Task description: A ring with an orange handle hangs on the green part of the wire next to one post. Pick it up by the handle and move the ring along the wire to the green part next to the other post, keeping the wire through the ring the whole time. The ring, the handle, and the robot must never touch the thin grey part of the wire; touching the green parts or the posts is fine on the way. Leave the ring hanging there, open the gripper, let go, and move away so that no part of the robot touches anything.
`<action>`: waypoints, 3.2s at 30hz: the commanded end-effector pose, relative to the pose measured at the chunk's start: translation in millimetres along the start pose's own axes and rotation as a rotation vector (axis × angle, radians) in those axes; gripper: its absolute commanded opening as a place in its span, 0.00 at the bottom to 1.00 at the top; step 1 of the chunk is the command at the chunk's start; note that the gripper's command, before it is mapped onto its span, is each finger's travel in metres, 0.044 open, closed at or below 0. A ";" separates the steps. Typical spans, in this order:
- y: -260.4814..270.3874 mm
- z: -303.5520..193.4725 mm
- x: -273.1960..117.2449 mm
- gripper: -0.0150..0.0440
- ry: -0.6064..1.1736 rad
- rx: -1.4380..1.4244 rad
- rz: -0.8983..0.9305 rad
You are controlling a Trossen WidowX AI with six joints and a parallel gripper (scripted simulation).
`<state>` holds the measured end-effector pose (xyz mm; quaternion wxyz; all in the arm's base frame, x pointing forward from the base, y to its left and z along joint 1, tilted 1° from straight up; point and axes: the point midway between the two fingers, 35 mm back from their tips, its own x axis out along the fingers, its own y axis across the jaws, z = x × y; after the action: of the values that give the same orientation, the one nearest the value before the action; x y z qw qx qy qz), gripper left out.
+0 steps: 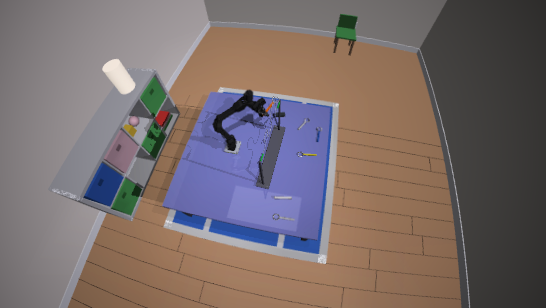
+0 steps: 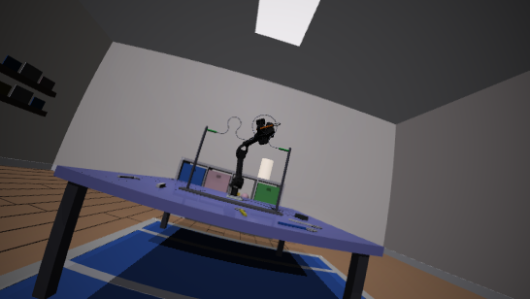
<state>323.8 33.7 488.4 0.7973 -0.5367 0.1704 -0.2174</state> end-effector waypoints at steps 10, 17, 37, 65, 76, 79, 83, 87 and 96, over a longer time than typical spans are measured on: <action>-4.1 -1.1 0.7 0.00 -0.013 -0.152 -0.066; -6.9 -0.6 0.8 0.00 -0.023 -0.231 -0.101; -14.7 2.1 0.7 0.00 -0.051 -0.458 -0.202; -23.6 8.1 -0.8 0.00 -0.088 -0.763 -0.338; -24.7 9.0 -1.0 0.00 -0.100 -0.867 -0.386; -24.2 8.2 -0.7 0.00 -0.102 -0.883 -0.393; -22.9 6.0 0.0 0.00 -0.102 -0.893 -0.398; -20.6 2.4 1.3 0.00 -0.101 -0.890 -0.397; -11.7 -9.9 5.2 0.00 -0.089 -0.829 -0.371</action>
<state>321.9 22.6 501.4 0.4596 -0.8469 0.1058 -0.2457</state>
